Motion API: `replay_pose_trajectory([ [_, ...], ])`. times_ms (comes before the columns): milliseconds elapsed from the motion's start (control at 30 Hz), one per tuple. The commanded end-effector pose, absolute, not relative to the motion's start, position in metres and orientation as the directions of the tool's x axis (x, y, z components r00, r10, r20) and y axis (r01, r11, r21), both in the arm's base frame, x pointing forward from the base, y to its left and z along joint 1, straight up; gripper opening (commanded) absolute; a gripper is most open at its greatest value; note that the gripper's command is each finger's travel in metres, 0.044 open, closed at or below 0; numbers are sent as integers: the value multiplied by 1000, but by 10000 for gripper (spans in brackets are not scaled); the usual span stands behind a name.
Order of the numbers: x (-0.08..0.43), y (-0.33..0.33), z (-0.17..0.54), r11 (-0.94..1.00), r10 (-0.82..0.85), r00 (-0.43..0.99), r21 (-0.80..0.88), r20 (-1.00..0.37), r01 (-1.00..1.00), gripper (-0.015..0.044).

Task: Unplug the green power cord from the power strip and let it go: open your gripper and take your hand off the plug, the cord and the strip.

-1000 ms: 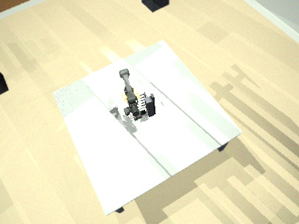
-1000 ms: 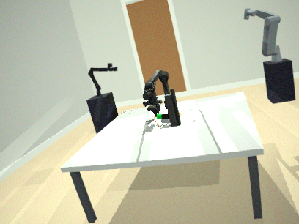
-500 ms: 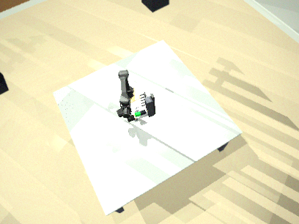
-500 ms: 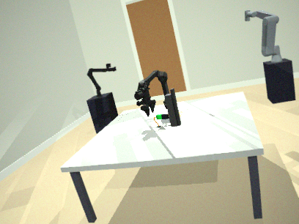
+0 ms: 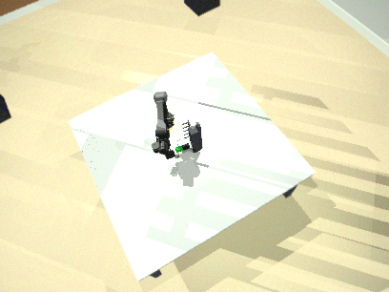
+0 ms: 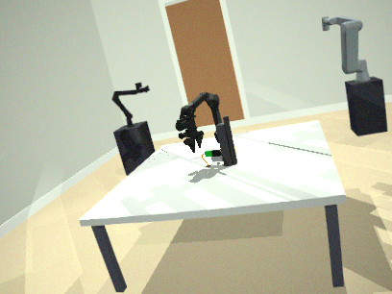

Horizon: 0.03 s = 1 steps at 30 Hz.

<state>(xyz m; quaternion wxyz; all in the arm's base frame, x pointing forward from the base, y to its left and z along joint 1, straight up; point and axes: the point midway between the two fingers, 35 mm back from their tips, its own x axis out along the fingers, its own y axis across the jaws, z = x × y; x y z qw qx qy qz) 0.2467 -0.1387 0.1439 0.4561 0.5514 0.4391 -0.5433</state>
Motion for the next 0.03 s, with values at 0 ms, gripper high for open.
replay_pose_trajectory([
  [0,247,-139,145,-195,-13,23,25,-1000,980,440],
])
